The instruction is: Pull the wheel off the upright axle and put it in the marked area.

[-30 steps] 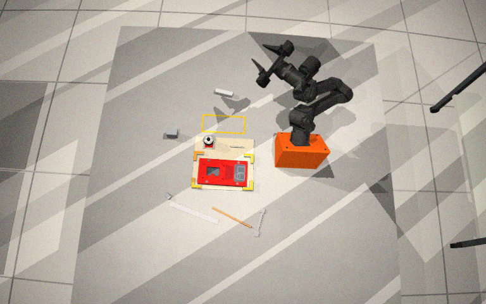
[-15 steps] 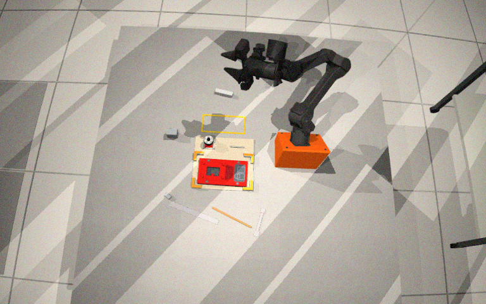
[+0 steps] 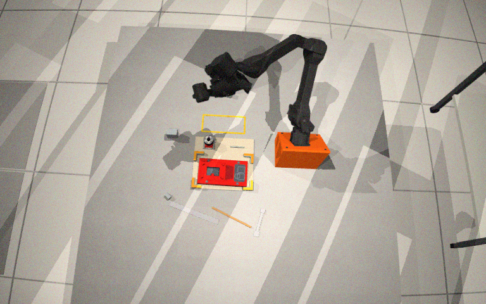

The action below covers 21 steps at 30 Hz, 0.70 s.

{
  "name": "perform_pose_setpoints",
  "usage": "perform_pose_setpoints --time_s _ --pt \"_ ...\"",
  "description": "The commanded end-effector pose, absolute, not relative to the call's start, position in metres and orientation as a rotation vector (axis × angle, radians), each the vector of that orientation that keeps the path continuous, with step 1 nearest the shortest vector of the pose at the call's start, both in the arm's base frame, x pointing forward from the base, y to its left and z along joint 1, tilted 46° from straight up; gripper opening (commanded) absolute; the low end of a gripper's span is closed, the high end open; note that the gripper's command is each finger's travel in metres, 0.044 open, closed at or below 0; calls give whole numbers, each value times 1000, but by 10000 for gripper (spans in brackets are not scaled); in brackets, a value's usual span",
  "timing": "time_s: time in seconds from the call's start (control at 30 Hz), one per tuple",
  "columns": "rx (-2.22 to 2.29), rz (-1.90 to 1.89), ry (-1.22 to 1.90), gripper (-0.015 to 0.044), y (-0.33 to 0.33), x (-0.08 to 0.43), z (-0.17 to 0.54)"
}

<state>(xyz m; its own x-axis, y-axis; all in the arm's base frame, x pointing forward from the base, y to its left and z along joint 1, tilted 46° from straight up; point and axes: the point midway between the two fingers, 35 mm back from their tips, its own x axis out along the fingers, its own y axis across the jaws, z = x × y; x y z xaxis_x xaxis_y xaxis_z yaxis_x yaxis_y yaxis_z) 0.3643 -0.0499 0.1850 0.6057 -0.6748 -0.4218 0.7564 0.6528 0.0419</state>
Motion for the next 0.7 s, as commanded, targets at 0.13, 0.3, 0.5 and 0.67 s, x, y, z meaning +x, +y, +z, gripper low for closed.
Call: perform_pose_setpoints --time_s 0.13,0.3,0.5,0.67 --pt "-274 -853 1107 300 -83 377 78" --pt "-446 -795 1444 300 -98 365 36" --pt "-480 -776 1519 300 -101 361 27" --pt "-480 -776 1519 300 -101 361 27"
